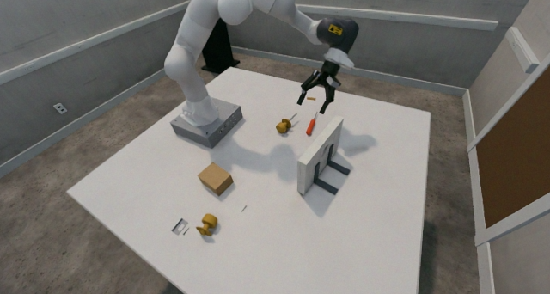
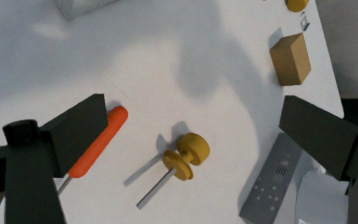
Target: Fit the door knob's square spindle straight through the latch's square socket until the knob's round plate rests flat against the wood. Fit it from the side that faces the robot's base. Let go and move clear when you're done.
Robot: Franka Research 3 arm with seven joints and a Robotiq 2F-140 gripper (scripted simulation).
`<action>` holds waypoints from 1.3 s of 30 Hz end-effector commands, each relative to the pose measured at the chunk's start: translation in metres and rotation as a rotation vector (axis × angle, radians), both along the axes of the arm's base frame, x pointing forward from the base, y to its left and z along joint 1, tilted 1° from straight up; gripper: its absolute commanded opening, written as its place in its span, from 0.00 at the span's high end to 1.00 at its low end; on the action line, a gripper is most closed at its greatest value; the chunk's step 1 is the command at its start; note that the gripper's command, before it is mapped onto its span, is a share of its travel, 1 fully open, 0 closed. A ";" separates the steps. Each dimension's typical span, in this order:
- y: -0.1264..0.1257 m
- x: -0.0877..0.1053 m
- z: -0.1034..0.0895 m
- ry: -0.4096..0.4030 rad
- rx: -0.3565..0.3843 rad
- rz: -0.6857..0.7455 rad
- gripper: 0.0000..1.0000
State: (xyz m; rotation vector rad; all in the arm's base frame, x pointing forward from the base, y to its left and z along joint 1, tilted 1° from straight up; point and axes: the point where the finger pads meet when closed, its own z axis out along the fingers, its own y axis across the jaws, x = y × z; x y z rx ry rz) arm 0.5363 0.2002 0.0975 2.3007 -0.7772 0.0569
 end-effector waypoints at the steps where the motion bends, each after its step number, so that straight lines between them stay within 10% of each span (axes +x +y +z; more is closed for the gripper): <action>1: 0.000 0.000 0.000 0.000 0.000 0.000 0.00; 20: 0.000 0.000 0.000 -0.011 0.002 -0.012 0.00; 39: -0.008 -0.020 0.005 -0.328 0.060 -0.420 0.00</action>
